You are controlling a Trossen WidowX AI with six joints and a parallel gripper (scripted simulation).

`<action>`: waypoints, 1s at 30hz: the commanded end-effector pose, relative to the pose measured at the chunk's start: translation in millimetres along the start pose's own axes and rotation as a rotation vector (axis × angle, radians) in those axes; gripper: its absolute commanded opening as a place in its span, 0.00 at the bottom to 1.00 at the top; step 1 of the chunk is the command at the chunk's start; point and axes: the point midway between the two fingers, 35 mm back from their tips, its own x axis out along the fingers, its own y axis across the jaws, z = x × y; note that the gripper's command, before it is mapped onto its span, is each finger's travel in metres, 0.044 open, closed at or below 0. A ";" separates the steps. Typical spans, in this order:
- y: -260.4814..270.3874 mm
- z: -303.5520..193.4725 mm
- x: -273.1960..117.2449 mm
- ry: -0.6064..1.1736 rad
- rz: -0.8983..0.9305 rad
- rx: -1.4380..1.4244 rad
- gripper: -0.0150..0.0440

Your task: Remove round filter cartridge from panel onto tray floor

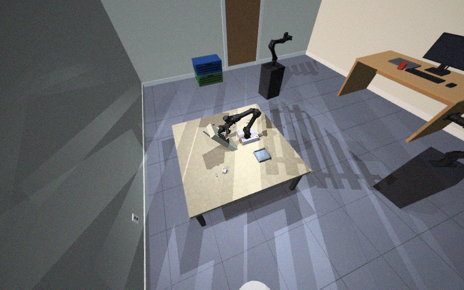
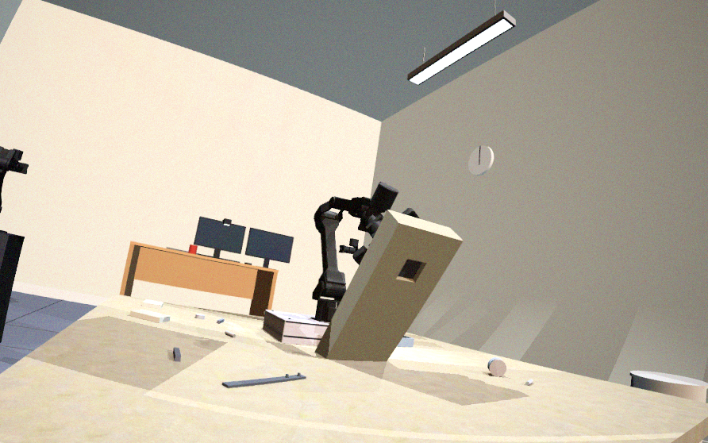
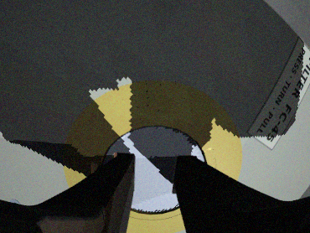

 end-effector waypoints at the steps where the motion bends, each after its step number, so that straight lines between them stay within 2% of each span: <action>1: -3.6 -4.8 17.4 0.021 -0.006 -0.001 0.25; 21: -3.6 -4.8 17.4 0.021 -0.006 -0.001 0.25; 22: -0.2 -0.2 -0.9 0.001 0.000 0.001 0.25; 30: -3.9 -2.7 -40.9 0.009 0.000 0.000 0.25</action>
